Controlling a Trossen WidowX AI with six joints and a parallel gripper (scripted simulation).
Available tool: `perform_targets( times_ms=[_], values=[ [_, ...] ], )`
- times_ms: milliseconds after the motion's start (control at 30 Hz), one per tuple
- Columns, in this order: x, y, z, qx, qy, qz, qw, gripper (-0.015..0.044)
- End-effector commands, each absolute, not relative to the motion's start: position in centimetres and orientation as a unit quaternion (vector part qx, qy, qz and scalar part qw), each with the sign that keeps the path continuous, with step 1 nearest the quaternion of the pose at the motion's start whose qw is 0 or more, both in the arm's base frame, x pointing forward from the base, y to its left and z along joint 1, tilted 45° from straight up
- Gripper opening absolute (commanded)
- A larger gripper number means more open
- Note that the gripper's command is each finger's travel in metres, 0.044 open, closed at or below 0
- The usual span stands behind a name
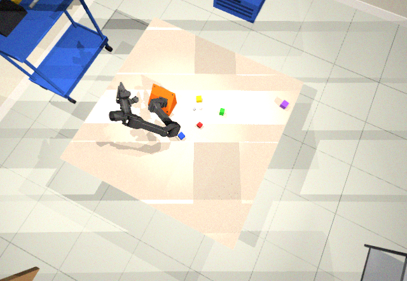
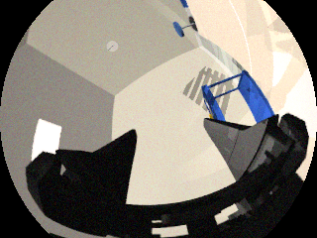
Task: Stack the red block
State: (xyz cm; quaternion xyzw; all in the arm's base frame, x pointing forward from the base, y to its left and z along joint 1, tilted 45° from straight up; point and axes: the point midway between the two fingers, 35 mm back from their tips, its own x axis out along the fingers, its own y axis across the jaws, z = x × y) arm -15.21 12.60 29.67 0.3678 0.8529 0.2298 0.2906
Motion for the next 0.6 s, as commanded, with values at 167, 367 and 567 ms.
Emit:
perform_targets(
  times_ms=[167,367,567],
  values=[
    [-14.7,14.5,29.0,0.391,0.814,0.252,0.348,0.044],
    [-13.5,17.0,28.0,0.412,0.759,0.271,0.425,0.044],
    [-11.8,19.4,26.9,0.423,0.704,0.278,0.498,0.044]
  ],
)
